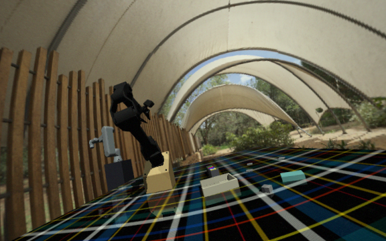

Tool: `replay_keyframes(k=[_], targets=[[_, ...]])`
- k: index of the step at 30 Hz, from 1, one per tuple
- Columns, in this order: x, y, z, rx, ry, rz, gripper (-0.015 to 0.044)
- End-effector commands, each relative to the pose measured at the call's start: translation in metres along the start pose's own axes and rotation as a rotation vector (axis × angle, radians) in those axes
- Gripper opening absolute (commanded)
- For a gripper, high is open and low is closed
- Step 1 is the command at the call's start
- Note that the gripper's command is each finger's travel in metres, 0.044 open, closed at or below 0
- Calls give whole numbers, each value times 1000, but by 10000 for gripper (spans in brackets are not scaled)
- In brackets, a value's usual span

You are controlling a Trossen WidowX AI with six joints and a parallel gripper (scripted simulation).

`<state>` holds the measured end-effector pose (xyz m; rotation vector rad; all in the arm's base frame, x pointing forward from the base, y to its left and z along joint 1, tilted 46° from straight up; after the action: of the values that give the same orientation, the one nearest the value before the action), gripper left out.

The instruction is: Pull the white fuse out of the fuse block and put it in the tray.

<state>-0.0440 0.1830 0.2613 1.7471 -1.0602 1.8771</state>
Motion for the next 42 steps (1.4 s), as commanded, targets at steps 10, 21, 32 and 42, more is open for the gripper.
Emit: replay_keyframes(k=[10, 21, 32, 42], targets=[[-108, -112, 74, -811, 432, 118, 74], [-182, -132, 215, -1383, 821, 148, 74], [-229, -72, 338, -1861, 1200, 195, 74], [-232, -75, 345, -1870, 1208, 196, 74]])
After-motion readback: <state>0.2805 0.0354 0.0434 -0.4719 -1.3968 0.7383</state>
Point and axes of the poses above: the point midway between the two fingers, 35 mm back from their tips, its own x axis back along the fingers, its own y axis across the jaws, z = x × y, the point moved 9 cm from there along x, back along the fingers, and after that the axes turned 4 degrees about x, right-handed, at the moved point
